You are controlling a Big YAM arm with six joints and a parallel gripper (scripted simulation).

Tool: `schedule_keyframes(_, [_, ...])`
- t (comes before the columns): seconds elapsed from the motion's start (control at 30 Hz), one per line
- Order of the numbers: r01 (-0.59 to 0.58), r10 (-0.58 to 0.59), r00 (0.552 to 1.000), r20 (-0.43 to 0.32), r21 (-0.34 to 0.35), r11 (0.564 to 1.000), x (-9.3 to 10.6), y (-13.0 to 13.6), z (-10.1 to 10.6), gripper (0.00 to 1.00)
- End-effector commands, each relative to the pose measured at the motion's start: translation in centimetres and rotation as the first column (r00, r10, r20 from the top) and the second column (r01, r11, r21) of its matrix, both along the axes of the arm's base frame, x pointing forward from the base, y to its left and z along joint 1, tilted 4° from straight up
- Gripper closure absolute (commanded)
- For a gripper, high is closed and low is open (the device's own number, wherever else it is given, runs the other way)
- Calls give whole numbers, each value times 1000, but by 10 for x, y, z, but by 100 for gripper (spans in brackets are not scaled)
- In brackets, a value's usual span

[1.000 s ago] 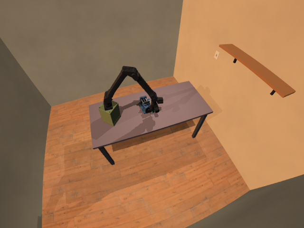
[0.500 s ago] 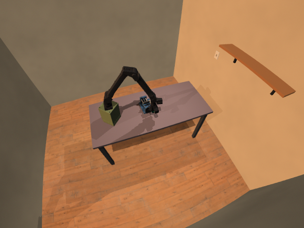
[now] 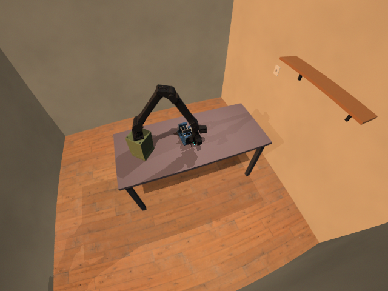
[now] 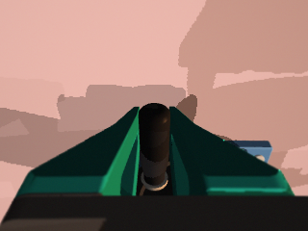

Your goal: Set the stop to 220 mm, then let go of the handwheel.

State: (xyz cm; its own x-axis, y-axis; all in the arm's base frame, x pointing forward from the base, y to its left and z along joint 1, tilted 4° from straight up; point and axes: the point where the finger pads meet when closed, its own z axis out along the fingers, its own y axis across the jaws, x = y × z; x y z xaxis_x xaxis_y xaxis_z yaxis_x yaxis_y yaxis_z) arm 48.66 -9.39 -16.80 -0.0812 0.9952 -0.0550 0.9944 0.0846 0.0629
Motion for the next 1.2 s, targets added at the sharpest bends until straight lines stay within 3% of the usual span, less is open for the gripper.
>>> schedule_keyframes(0.0, [3,-3,1000,-8,-4,1000,-7,-8,-18,94])
schedule_keyframes(0.47, [3,-3,1000,-1,-7,1000,-11,-11,-27,94])
schedule_keyframes(0.77, [3,-3,1000,-10,-6,1000,-28,-11,-31,94])
schedule_keyframes(1.17, [3,-3,1000,-10,-6,1000,-33,-11,-31,94])
